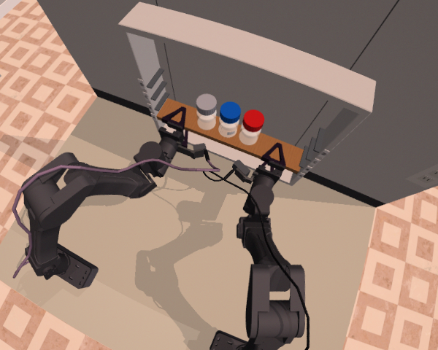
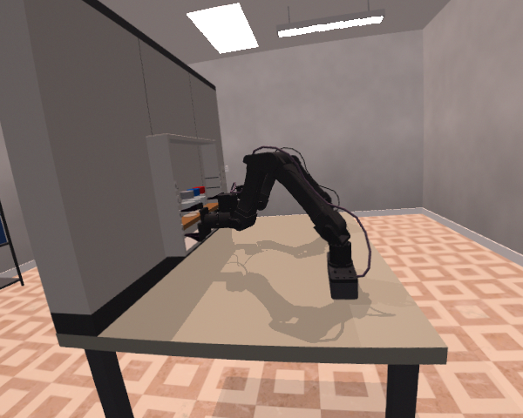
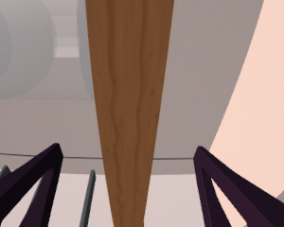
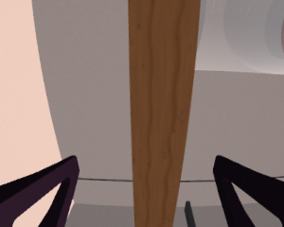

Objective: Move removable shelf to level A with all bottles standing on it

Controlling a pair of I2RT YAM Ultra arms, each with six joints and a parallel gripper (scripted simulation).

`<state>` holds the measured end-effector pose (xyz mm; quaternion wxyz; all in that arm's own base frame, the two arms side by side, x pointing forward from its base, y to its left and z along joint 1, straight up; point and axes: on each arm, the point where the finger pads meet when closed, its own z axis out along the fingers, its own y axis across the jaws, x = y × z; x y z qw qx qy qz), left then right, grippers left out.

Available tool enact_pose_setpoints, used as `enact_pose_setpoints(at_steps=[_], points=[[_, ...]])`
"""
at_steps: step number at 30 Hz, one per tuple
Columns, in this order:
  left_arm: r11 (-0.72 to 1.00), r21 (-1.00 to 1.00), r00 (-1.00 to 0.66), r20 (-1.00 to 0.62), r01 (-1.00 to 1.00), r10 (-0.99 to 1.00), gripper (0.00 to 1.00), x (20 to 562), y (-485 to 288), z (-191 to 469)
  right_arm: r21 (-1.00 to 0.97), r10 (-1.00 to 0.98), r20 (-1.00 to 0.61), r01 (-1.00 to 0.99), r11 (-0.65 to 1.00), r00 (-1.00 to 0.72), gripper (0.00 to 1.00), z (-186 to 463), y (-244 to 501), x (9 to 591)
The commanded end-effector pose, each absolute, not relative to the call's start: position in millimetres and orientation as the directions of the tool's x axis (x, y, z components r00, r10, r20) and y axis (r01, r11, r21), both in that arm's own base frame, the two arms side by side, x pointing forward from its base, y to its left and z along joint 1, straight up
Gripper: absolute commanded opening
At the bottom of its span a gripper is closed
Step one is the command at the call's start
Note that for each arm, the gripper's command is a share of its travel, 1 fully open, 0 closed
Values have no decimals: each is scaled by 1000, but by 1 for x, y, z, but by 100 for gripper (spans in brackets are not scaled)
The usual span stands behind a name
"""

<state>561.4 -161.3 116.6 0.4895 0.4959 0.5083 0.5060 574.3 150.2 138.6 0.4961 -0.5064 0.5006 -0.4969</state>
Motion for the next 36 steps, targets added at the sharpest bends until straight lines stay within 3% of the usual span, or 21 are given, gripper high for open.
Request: enact_pose_setpoints(at_steps=[1, 36], points=[[0, 1000, -25, 0, 0, 1000, 100, 563, -162, 118, -1000, -1000, 0, 0, 0, 1, 100, 144, 145, 571], [0, 1000, -25, 0, 0, 1000, 100, 524, -163, 118, -1000, -1000, 0, 0, 0, 1, 100, 144, 145, 532]])
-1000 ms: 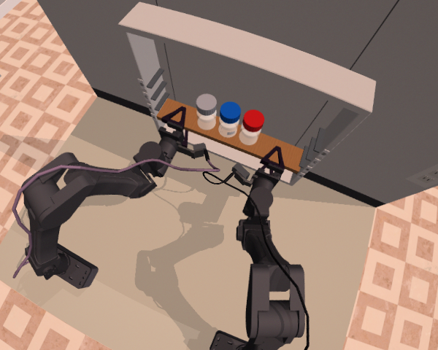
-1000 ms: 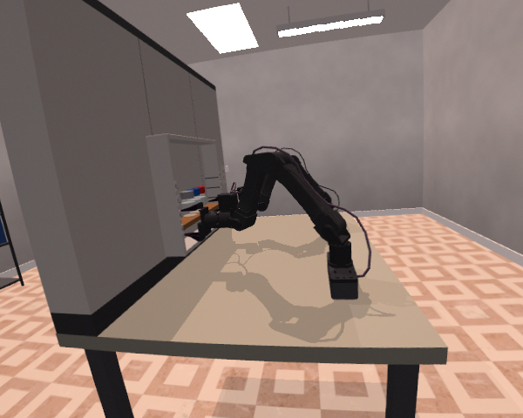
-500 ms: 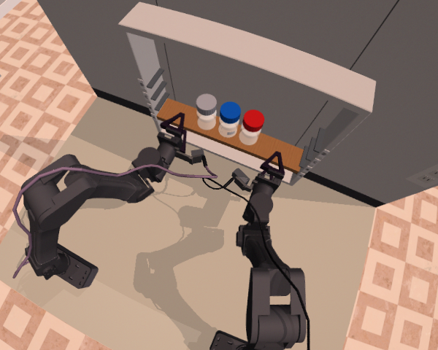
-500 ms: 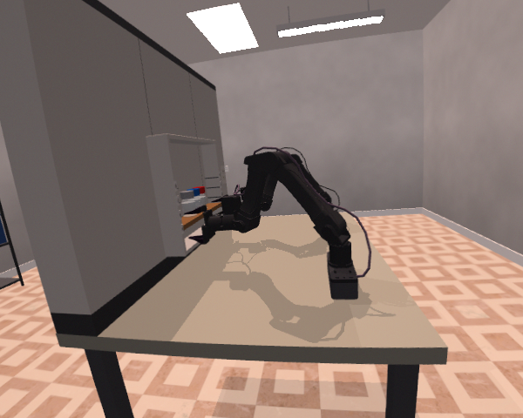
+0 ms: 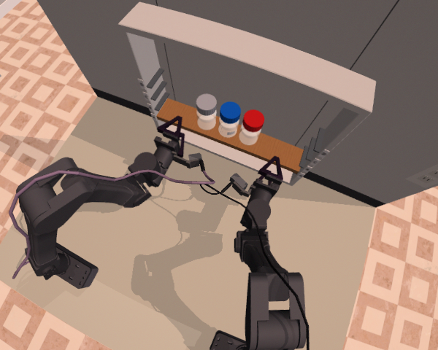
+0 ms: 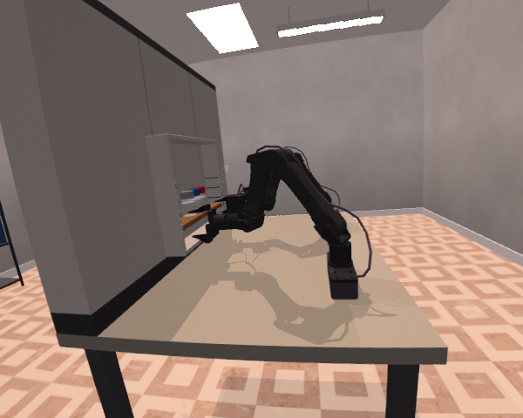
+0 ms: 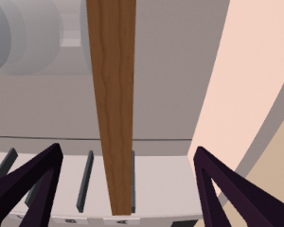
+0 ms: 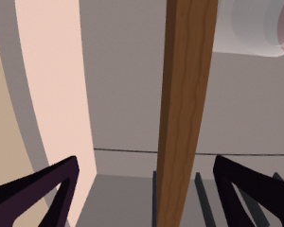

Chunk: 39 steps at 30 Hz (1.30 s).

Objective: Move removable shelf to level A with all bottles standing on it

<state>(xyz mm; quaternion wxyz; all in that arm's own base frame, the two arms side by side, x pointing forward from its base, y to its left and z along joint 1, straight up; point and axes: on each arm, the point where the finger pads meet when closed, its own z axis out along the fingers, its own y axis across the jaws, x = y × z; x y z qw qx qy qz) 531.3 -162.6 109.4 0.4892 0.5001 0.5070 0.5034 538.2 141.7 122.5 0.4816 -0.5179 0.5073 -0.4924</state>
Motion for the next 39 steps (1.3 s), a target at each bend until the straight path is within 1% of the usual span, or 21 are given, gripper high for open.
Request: enact_pose_setpoints(at_steps=[1, 39], points=[[0, 1000, -25, 0, 0, 1000, 100, 522, -163, 118, -1000, -1000, 0, 0, 0, 1, 100, 144, 145, 531], [0, 1000, -25, 0, 0, 1000, 100, 479, -164, 118, -1000, -1000, 0, 0, 0, 1, 100, 144, 145, 488]])
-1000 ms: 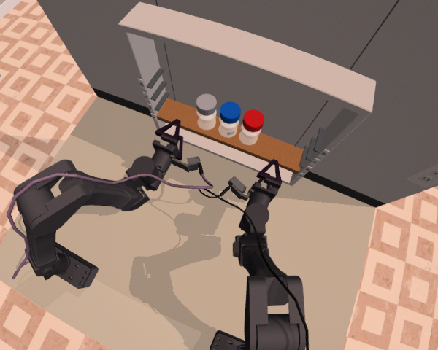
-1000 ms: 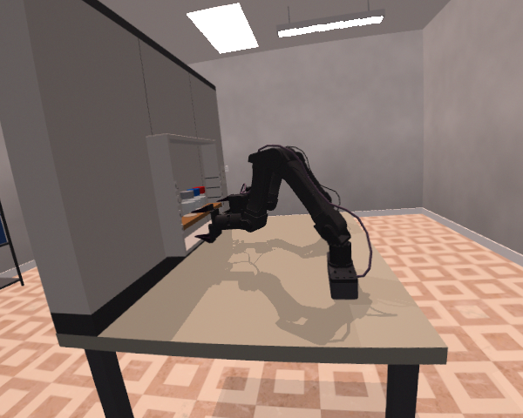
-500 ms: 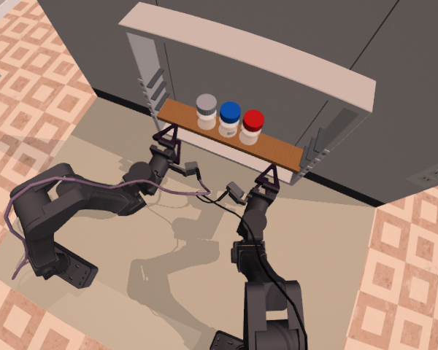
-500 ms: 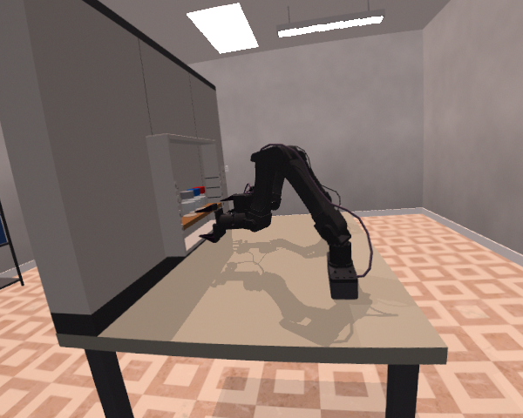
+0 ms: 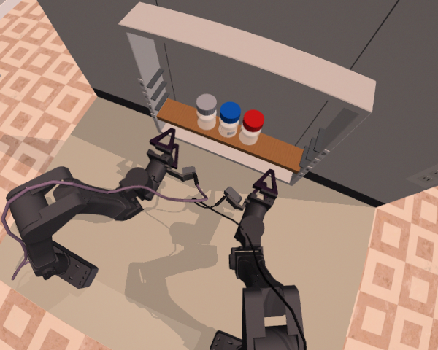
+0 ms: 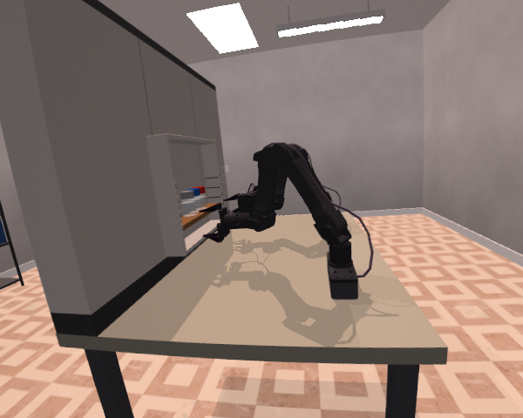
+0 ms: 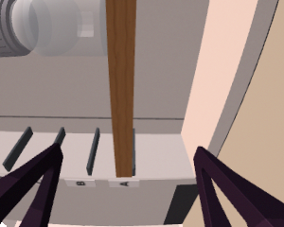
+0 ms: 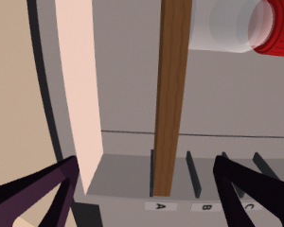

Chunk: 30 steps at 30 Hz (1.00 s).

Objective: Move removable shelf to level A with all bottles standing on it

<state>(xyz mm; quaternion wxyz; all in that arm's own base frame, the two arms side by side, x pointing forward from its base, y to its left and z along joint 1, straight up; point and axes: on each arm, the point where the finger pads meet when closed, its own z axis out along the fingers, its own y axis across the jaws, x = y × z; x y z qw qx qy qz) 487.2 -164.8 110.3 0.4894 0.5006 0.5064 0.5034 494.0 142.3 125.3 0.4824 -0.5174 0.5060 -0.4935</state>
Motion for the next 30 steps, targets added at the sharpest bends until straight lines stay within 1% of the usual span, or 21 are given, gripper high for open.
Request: enact_pose_setpoints(at_steps=[1, 30], points=[[0, 1000, -25, 0, 0, 1000, 100, 478, -164, 118, -1000, -1000, 0, 0, 0, 1, 100, 144, 145, 486], [0, 1000, -25, 0, 0, 1000, 100, 466, -165, 118, -1000, -1000, 0, 0, 0, 1, 100, 144, 145, 474]])
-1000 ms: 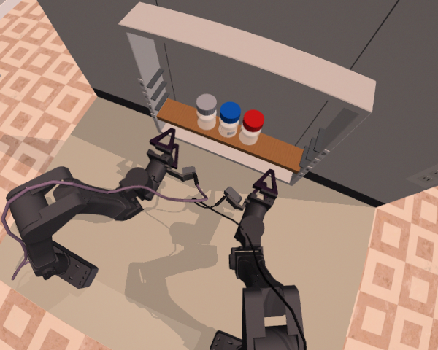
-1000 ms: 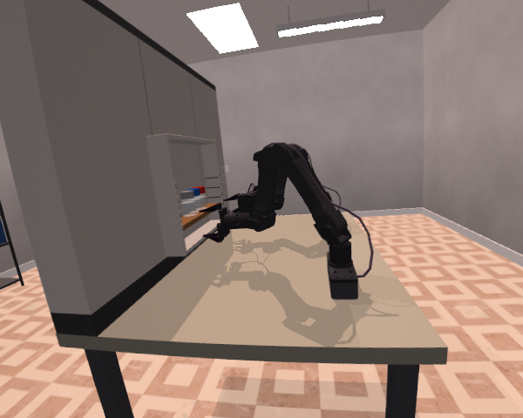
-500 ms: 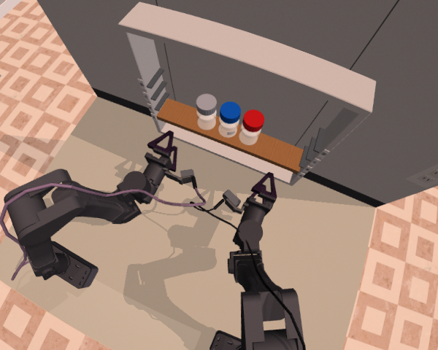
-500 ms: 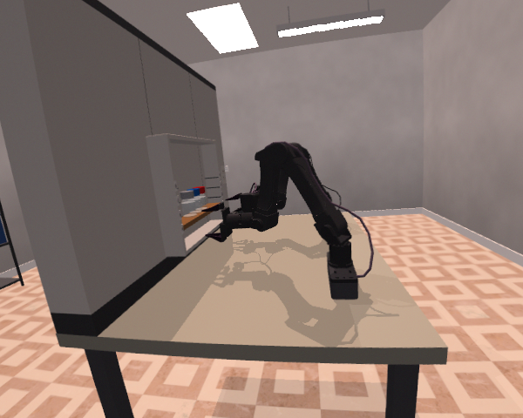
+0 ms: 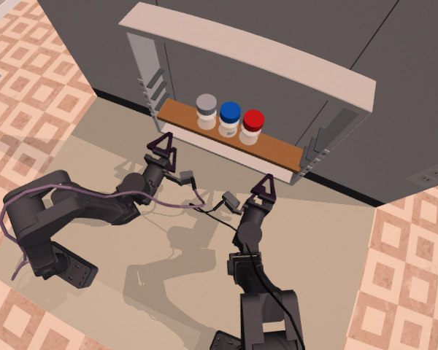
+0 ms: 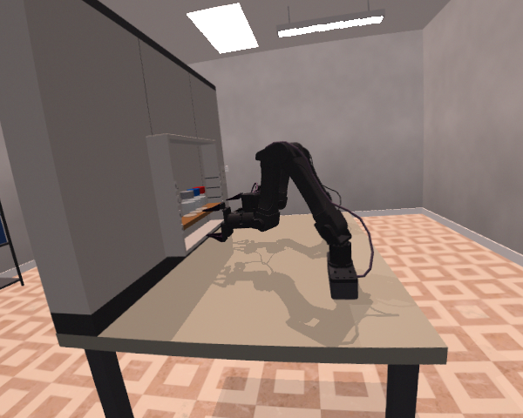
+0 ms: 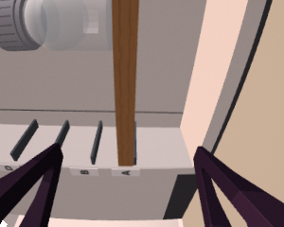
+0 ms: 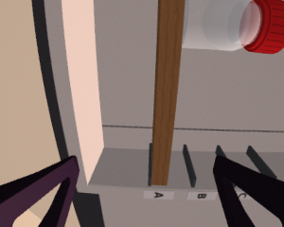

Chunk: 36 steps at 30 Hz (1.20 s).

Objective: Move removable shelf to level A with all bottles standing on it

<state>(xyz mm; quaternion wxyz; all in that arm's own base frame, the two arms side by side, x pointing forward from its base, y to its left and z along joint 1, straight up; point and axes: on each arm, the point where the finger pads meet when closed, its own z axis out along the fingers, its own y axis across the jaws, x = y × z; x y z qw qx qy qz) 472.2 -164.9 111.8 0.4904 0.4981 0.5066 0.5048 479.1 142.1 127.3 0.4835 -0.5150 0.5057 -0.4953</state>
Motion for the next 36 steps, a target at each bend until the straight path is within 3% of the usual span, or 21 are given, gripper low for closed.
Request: enact_pose_setpoints(at_steps=[1, 36], points=[[0, 1000, -25, 0, 0, 1000, 100, 466, -165, 118, -1000, -1000, 0, 0, 0, 1, 100, 144, 145, 474], [0, 1000, -25, 0, 0, 1000, 100, 455, -165, 118, -1000, -1000, 0, 0, 0, 1, 100, 144, 145, 464]])
